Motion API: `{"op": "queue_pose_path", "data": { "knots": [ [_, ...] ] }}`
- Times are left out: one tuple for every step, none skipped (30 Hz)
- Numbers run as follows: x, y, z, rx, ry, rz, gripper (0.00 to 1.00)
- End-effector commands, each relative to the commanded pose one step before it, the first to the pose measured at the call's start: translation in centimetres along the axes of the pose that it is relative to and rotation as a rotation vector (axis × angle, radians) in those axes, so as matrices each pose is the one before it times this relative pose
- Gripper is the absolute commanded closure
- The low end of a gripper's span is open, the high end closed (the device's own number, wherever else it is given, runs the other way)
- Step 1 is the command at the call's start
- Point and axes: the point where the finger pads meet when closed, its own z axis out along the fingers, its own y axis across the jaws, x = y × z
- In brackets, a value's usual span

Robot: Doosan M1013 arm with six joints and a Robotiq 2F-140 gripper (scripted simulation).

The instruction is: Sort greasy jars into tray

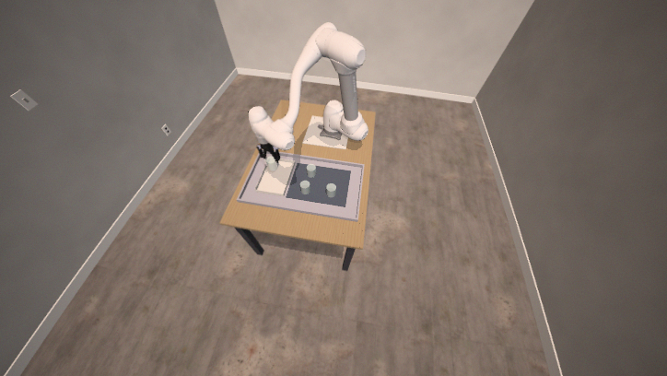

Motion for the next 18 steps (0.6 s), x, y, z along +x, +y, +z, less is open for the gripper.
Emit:
{"op": "queue_pose_path", "data": {
  "knots": [
    [0.002,0.002,0.504,-0.00006,-0.00019,-0.00003,1.0],
    [0.0,0.0,0.262,0.0,0.0,0.0,1.0],
    [0.0,0.0,0.262,0.0,0.0,0.0,1.0],
    [0.0,0.0,0.262,0.0,0.0,0.0,1.0],
    [0.0,0.0,0.262,0.0,0.0,0.0,1.0],
    [0.0,0.0,0.262,0.0,0.0,0.0,1.0],
    [0.0,0.0,0.262,0.0,0.0,0.0,1.0],
    [0.0,0.0,0.262,0.0,0.0,0.0,1.0],
    [0.0,0.0,0.262,0.0,0.0,0.0,1.0],
    [0.0,0.0,0.262,0.0,0.0,0.0,1.0],
    [0.0,0.0,0.262,0.0,0.0,0.0,1.0],
    [0.0,0.0,0.262,0.0,0.0,0.0,1.0],
    [0.0,0.0,0.262,0.0,0.0,0.0,1.0],
    [0.0,0.0,0.0,0.0,0.0,0.0,1.0],
    [0.0,0.0,0.0,0.0,0.0,0.0,1.0],
    [0.0,0.0,0.262,0.0,0.0,0.0,1.0],
    [0.0,0.0,0.262,0.0,0.0,0.0,1.0],
    [0.0,0.0,0.262,0.0,0.0,0.0,1.0]
  ]
}}
